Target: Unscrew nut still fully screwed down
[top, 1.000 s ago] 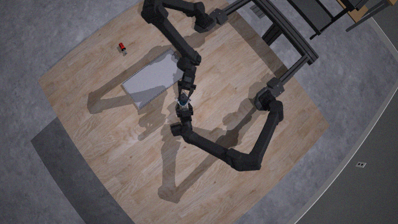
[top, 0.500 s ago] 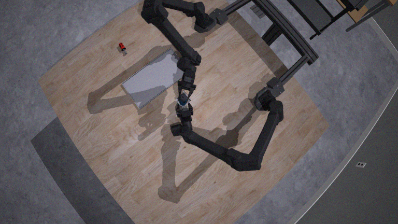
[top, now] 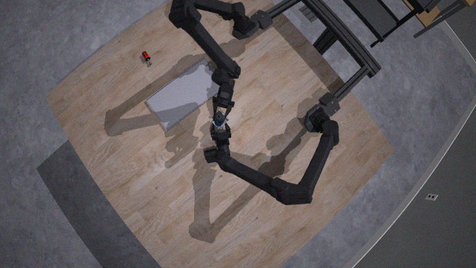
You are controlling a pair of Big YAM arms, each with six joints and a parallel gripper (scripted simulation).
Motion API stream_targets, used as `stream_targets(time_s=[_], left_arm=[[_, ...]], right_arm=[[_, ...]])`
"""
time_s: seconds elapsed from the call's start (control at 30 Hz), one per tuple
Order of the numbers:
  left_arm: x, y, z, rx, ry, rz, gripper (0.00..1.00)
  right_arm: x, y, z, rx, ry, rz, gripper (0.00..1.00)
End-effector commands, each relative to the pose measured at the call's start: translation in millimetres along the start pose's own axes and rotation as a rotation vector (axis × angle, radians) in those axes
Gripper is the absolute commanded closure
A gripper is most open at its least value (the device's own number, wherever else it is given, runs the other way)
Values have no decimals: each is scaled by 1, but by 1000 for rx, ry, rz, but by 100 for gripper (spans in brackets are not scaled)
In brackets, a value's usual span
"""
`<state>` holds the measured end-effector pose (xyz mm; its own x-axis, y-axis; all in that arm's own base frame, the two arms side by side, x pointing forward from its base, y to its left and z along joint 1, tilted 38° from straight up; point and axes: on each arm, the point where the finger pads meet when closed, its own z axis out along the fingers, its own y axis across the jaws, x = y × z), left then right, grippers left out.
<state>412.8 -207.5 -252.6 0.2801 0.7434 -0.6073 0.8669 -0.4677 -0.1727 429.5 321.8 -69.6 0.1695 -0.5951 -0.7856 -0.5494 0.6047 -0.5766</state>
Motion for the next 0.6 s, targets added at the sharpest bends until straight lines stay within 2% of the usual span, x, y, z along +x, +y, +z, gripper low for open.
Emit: stream_targets(time_s=[0.0, 0.57], left_arm=[[-14, 3, 8, 14, 7, 32, 41], [-14, 3, 8, 14, 7, 32, 41]], right_arm=[[-38, -10, 13, 38, -97, -10, 58], [-38, -8, 12, 34, -97, -10, 58]])
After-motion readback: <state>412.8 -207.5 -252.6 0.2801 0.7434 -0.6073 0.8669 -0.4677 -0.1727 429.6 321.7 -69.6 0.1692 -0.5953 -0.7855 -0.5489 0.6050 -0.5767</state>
